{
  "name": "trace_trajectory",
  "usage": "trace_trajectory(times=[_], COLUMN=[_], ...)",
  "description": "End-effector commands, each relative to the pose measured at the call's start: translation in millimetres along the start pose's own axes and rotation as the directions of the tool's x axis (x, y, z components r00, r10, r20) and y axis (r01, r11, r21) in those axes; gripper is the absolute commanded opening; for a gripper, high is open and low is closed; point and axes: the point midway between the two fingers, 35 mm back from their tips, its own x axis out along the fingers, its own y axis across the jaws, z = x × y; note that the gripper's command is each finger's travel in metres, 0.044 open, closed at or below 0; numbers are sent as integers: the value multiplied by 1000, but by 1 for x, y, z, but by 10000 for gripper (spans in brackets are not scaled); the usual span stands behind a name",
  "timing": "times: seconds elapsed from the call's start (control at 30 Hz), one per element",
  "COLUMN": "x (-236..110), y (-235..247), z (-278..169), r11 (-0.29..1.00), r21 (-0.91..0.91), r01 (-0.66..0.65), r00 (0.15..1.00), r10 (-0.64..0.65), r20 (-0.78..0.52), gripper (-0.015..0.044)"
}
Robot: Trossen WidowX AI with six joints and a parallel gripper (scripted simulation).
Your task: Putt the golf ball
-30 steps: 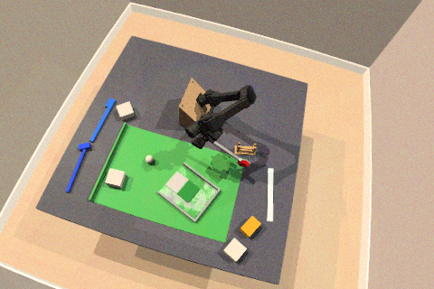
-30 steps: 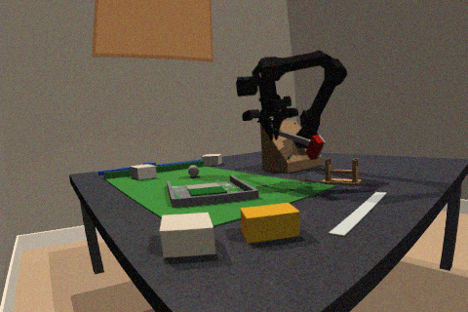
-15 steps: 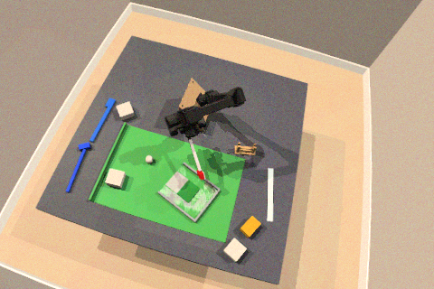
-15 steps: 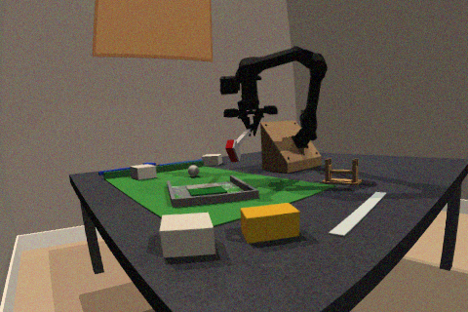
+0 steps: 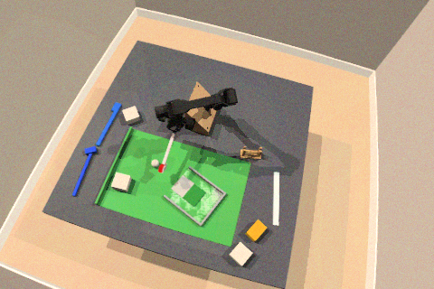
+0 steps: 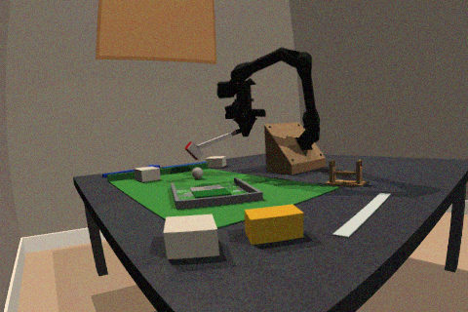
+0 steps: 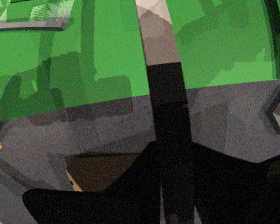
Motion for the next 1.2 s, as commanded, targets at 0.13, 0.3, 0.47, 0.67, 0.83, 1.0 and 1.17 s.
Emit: trace_trajectory(times=[0.13,0.3,0.47,0.67,0.83,1.0,1.17], x=[1,2,7,31,43,48,56], y=[-42,-53,-53,-53,-53,-53,-53], z=[-23,-31,-31,-31,-31,-31,-31], r11=[959,932,932,933,933,933,933], r21=[284,361,361,361,361,360,360], r01=[10,9,9,8,8,8,7], r00=[1000,1000,1000,1000,1000,1000,1000], r10=[-7,-3,-3,-2,-2,-2,-1], r20=[-11,-18,-18,-17,-17,-17,-17], gripper=[0,0,0,0,0,0,0])
